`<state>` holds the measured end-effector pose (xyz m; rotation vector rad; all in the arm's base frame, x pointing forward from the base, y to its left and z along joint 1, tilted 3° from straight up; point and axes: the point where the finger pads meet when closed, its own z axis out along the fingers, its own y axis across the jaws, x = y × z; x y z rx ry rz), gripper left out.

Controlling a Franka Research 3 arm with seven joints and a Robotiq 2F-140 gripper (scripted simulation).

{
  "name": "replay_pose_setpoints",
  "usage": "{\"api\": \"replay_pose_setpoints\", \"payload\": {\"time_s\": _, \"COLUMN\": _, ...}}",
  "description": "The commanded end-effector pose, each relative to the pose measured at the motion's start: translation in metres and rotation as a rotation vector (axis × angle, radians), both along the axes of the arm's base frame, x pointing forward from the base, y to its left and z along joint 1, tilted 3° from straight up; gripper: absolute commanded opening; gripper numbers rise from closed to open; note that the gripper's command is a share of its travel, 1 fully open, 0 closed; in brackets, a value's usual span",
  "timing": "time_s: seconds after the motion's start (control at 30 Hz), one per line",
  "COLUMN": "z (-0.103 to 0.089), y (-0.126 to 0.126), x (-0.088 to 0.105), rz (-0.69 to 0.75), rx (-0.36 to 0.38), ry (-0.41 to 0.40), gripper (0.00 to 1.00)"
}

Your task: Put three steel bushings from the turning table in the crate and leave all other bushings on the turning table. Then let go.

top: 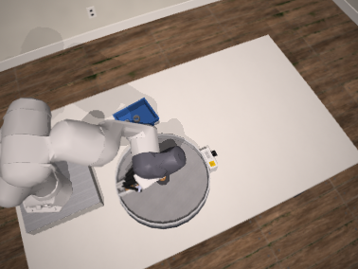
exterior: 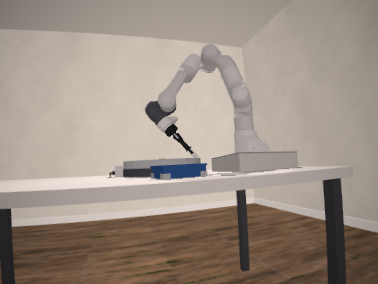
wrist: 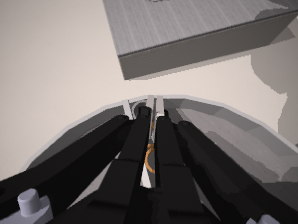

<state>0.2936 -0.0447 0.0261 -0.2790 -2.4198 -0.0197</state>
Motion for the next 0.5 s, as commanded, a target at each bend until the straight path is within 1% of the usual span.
{"api": "replay_pose_setpoints", "payload": {"time_s": 0.0, "z": 0.003, "y": -0.002, "x": -0.001, "rz": -0.001, "rx": -0.006, "ry": 0.002, "gripper": 0.0}}
{"api": "replay_pose_setpoints", "payload": {"time_s": 0.13, "z": 0.016, "y": -0.002, "x": -0.001, "rz": -0.001, "rx": -0.006, "ry": 0.002, "gripper": 0.0}}
{"api": "replay_pose_setpoints", "payload": {"time_s": 0.33, "z": 0.044, "y": 0.0, "x": 0.0, "rz": -0.001, "rx": -0.006, "ry": 0.002, "gripper": 0.0}}
{"api": "replay_pose_setpoints", "payload": {"time_s": 0.4, "z": 0.044, "y": 0.0, "x": 0.0, "rz": -0.001, "rx": -0.006, "ry": 0.002, "gripper": 0.0}}
{"api": "replay_pose_setpoints", "payload": {"time_s": 0.47, "z": 0.052, "y": 0.0, "x": 0.0, "rz": -0.001, "rx": -0.006, "ry": 0.002, "gripper": 0.0}}
